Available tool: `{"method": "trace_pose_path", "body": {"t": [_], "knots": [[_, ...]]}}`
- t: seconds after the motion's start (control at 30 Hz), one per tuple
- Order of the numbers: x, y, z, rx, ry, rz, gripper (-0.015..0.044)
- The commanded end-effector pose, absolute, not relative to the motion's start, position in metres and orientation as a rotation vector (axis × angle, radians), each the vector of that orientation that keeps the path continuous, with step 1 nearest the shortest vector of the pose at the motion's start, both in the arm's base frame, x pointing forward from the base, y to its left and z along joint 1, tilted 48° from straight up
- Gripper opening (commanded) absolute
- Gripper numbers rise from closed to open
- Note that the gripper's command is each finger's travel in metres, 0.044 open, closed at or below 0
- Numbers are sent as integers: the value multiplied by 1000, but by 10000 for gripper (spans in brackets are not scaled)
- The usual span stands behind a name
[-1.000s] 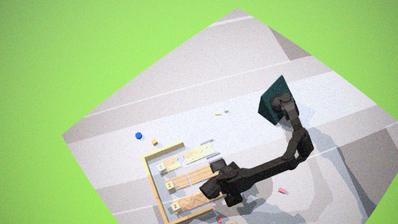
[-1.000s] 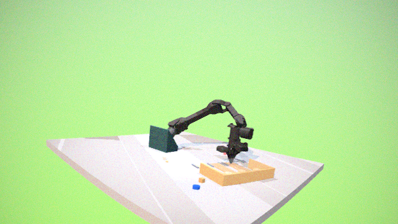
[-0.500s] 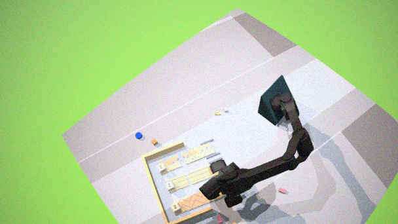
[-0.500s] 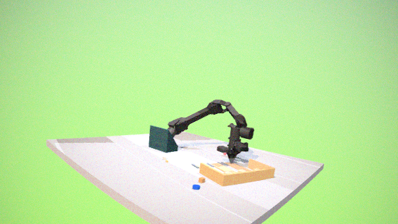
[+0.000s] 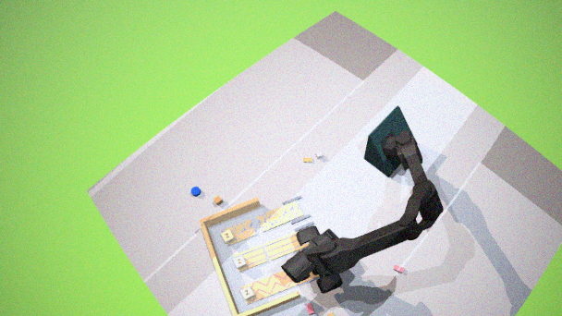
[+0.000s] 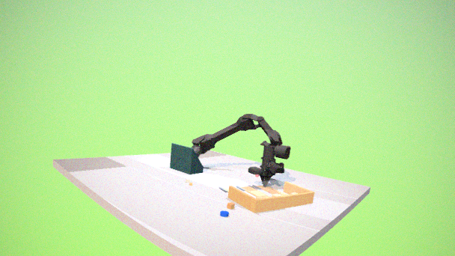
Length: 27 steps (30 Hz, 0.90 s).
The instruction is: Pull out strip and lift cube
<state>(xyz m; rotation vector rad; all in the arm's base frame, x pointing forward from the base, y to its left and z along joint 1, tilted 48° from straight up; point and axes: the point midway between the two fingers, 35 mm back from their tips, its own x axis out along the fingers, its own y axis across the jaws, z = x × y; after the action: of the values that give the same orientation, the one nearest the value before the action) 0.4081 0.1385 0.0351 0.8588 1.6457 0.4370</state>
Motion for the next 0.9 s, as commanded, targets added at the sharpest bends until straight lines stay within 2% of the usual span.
{"method": "trace_pose_path", "body": {"t": [0.0, 0.87], "knots": [[399, 144, 35, 858, 1659, 442, 0], [361, 150, 45, 859, 1661, 442, 0]]}}
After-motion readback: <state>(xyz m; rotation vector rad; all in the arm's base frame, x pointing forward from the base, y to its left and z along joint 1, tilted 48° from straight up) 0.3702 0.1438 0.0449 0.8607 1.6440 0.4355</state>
